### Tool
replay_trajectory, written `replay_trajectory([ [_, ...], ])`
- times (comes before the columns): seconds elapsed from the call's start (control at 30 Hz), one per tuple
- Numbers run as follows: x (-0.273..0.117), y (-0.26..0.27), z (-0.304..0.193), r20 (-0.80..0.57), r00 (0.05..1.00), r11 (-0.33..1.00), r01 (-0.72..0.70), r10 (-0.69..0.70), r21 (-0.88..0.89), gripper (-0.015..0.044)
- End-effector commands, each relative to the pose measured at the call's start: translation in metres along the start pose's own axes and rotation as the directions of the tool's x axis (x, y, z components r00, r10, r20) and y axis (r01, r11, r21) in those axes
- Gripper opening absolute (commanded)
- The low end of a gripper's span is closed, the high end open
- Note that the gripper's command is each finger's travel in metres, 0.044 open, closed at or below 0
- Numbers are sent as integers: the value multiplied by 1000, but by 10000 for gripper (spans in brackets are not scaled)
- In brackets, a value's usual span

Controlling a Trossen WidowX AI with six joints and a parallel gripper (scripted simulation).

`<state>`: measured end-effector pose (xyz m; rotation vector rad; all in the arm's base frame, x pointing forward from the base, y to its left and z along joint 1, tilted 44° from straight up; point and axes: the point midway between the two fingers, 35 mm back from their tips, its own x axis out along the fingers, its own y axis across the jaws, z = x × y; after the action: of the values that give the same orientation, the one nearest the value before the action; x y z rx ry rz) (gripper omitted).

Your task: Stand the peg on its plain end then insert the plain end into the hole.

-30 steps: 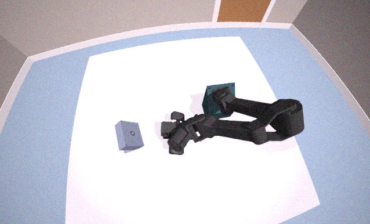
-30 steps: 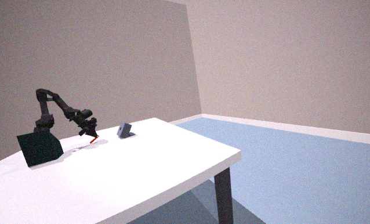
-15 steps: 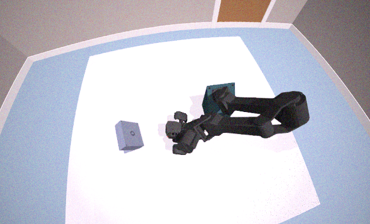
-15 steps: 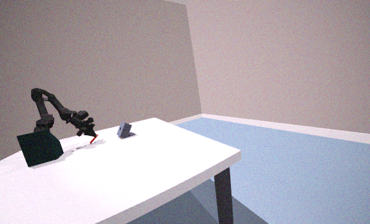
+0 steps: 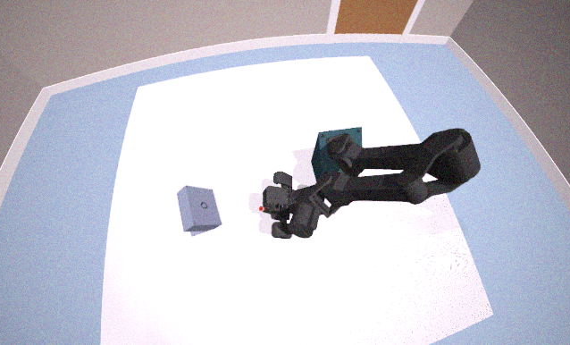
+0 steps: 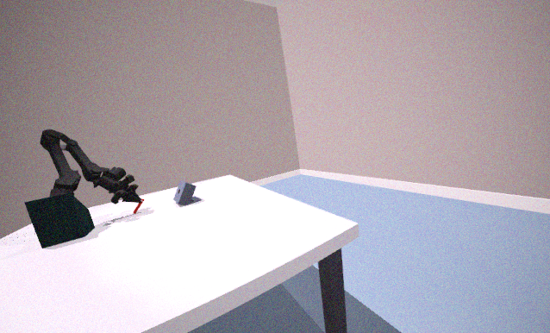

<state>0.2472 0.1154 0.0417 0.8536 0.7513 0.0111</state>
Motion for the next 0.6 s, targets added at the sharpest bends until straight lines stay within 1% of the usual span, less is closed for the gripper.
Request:
replay_trajectory([
  [0.0,-3,0,0,38,999,1000,-3,2,4,49],
  [0.57,-12,0,-7,184,983,1000,-2,1,5,49],
])
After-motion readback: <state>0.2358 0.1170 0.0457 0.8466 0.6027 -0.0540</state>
